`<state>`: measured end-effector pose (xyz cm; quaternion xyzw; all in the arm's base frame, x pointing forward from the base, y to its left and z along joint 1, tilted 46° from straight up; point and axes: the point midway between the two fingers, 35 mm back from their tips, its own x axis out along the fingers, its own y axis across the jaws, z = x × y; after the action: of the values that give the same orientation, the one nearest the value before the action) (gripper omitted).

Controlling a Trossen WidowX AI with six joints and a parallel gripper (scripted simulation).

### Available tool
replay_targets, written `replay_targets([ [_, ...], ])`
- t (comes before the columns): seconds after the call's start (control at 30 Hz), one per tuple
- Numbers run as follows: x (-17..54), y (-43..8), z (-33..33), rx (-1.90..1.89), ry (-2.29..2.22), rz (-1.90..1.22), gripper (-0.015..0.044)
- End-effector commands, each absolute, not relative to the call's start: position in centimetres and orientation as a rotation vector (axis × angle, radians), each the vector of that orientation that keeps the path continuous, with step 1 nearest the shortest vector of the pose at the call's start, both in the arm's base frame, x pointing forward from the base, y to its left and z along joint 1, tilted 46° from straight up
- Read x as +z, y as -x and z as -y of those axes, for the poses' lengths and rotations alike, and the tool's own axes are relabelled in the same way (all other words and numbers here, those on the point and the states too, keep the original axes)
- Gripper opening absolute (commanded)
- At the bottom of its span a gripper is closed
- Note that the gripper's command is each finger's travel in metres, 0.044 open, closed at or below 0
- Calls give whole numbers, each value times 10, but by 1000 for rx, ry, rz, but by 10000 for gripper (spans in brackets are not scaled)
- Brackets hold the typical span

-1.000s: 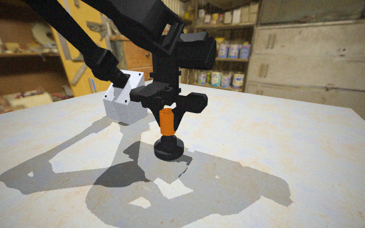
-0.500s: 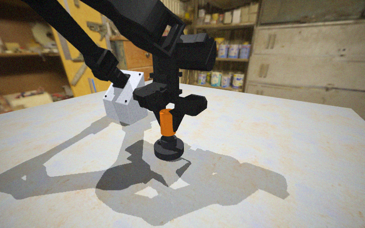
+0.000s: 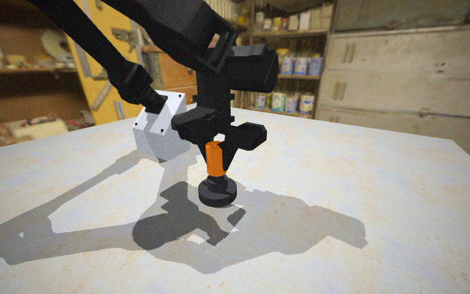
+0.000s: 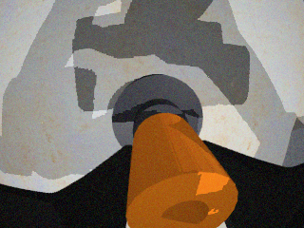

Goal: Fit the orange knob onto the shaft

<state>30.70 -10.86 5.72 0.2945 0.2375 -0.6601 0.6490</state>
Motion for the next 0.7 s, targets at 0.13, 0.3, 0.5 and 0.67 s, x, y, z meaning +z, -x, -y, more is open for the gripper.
replay_targets([
  [0.13,57,-307,109,-1493,-653,-550,0],
  [0.3,57,-307,110,-1506,-680,-525,0],
  [0.5,57,-307,110,-1509,-687,-518,0],
  [0.67,57,-307,110,-1502,-673,-531,0],
])
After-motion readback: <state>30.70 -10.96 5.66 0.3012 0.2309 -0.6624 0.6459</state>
